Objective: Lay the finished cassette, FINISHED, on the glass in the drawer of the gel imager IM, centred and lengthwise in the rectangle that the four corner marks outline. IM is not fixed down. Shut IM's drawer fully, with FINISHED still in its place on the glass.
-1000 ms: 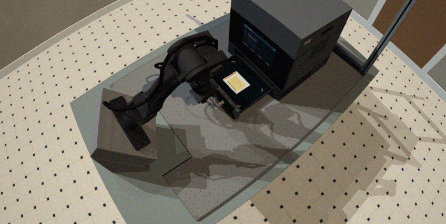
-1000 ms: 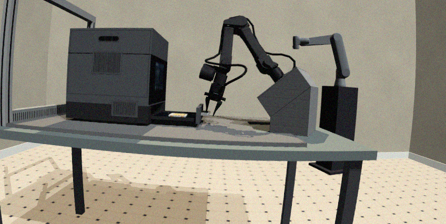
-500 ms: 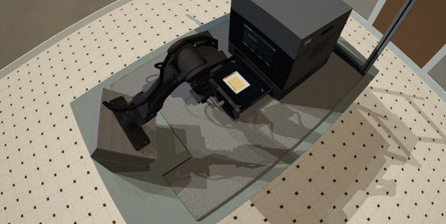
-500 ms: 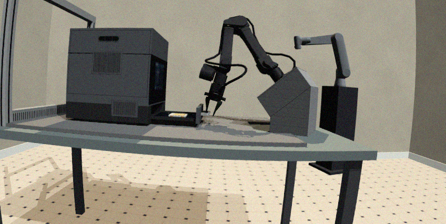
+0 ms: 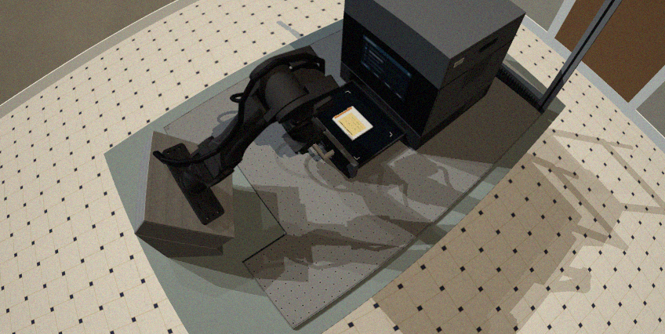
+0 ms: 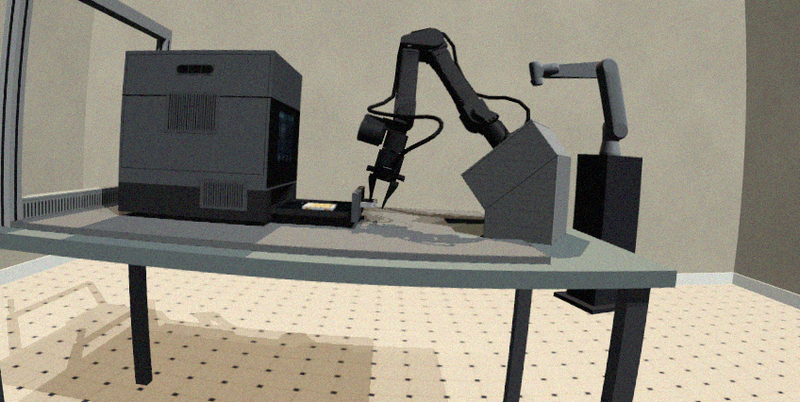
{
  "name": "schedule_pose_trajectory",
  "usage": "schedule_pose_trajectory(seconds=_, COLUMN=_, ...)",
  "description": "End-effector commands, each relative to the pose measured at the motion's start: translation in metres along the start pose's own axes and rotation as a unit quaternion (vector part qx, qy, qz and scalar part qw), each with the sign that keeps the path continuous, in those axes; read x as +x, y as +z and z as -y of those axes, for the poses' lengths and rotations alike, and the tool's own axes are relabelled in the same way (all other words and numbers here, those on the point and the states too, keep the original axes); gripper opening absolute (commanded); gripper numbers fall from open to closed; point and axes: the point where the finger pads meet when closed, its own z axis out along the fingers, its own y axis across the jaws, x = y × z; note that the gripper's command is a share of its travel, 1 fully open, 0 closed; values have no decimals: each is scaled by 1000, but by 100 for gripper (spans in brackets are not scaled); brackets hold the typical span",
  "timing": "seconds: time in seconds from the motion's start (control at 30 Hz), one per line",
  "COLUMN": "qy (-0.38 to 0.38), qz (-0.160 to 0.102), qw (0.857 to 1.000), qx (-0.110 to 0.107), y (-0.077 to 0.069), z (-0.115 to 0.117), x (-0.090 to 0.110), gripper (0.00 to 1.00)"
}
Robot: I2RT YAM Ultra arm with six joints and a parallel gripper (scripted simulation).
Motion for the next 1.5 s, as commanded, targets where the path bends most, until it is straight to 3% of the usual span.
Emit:
schedule_pose_trajectory(seconds=0.0, qy=9, qz=7, qw=999, qx=31, y=-4, z=24, x=-1, gripper=35)
schedule_pose_trajectory(seconds=0.23, qy=9, qz=7, qw=999, qx=31, y=-4, z=24, x=-1, gripper=35)
schedule_pose_trajectory(seconds=0.27, qy=9, qz=7, qw=999, qx=31, y=-4, z=24, x=-1, gripper=0)
schedule_pose_trajectory(seconds=0.3, qy=9, qz=7, qw=999, qx=31, y=-4, z=24, x=-1, gripper=0)
schedule_pose_trajectory(seconds=0.37, qy=1, qz=9, qw=1000, qx=7, y=-3, z=5, x=-3, gripper=0)
schedule_pose_trajectory(seconds=1.07, qy=1, qz=7, qw=1000, qx=7, y=-3, z=5, x=-2, gripper=0)
schedule_pose_trajectory(seconds=1.2, qy=-2, qz=6, qw=998, qx=66, y=3, z=1, x=-2, gripper=0)
schedule_pose_trajectory(seconds=1.33, qy=-2, qz=6, qw=998, qx=67, y=4, z=7, x=-2, gripper=0)
schedule_pose_trajectory(seconds=1.37, qy=6, qz=3, qw=996, qx=87, y=4, z=29, x=1, gripper=0)
schedule_pose_trajectory(seconds=1.47, qy=6, qz=3, qw=996, qx=87, y=5, z=33, x=1, gripper=0)
